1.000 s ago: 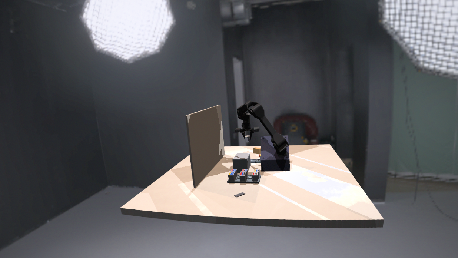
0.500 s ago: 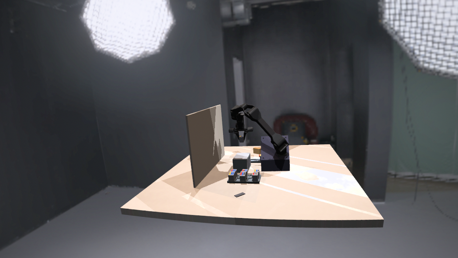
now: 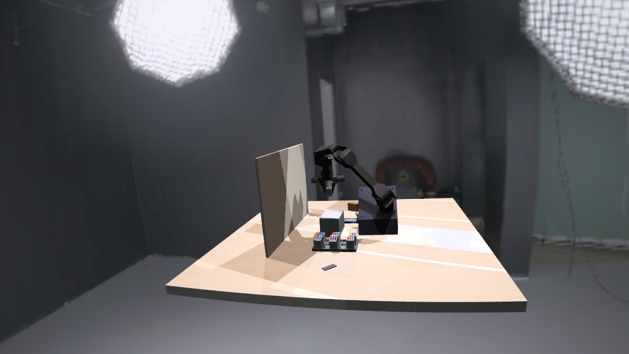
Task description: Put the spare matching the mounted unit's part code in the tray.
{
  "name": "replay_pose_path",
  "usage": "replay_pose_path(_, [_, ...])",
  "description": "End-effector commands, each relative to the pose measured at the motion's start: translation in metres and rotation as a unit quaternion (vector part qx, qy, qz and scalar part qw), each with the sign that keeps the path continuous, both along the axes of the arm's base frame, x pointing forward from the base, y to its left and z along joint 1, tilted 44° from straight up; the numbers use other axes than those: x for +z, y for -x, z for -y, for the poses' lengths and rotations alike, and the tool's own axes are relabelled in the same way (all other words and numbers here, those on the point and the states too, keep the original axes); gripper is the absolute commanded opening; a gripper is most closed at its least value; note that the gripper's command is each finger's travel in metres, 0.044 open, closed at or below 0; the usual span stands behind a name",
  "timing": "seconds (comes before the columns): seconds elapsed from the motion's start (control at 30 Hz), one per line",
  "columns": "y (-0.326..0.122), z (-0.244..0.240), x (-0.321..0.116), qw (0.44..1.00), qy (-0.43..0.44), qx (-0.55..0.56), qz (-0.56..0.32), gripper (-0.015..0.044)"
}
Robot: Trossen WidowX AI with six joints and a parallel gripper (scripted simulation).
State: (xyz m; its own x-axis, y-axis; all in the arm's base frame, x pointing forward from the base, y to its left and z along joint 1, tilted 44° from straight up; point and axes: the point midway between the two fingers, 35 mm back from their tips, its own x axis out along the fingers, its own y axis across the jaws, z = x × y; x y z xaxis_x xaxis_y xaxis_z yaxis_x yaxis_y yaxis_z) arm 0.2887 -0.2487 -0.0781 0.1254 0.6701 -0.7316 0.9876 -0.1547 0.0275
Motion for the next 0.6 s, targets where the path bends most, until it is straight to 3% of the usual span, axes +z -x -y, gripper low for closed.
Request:
replay_pose_path(0.0, [-0.002,-0.003,-0.003,1.000,-0.001,-0.004,0.001,0.0000])
replay_pose_path(0.57, [-0.007,-0.013,-0.017,1.000,-0.001,-0.004,0.001,0.0000])
